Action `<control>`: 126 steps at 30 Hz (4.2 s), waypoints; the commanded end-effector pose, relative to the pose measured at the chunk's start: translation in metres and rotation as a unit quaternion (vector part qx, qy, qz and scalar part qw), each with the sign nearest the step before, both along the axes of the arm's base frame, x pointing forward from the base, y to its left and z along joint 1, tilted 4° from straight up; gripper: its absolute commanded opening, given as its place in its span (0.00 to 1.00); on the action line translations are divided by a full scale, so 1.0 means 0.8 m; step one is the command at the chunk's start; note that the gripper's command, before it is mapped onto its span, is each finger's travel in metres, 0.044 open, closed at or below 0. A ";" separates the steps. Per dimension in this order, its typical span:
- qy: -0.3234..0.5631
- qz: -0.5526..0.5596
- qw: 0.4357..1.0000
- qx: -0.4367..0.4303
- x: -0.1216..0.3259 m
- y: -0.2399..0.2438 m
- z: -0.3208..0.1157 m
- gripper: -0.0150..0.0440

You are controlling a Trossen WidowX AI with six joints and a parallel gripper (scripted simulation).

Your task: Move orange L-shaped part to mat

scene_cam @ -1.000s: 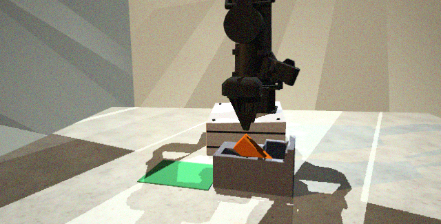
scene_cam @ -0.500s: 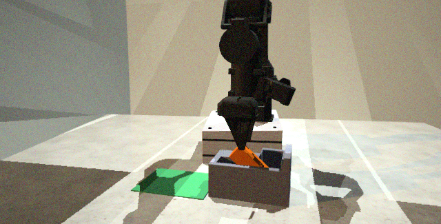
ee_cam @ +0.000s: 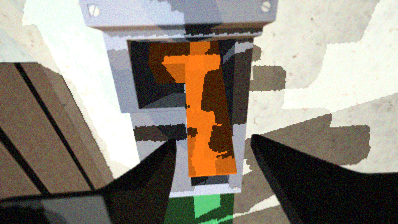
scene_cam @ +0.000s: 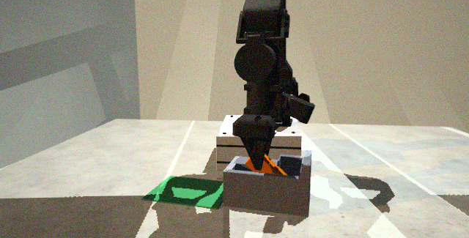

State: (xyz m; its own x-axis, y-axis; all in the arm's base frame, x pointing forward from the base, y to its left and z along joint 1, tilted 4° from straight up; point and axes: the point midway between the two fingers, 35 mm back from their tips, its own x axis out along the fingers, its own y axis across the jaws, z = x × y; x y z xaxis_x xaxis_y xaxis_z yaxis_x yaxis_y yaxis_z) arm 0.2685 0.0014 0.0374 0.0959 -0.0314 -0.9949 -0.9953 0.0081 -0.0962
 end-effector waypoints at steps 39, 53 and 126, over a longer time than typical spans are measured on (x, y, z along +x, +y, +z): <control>0.002 0.001 1.000 0.001 -0.003 0.001 0.017 0.25; 0.002 0.002 1.000 0.002 -0.006 0.002 0.045 0.25; 0.003 0.002 1.000 -0.004 -0.027 -0.160 0.104 0.25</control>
State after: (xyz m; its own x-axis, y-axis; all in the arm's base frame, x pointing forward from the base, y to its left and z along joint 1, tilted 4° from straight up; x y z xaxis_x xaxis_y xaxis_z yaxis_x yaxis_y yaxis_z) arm 0.2478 -0.1122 0.1195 0.0860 -0.0392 -0.9955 -0.9963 0.0057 -0.0863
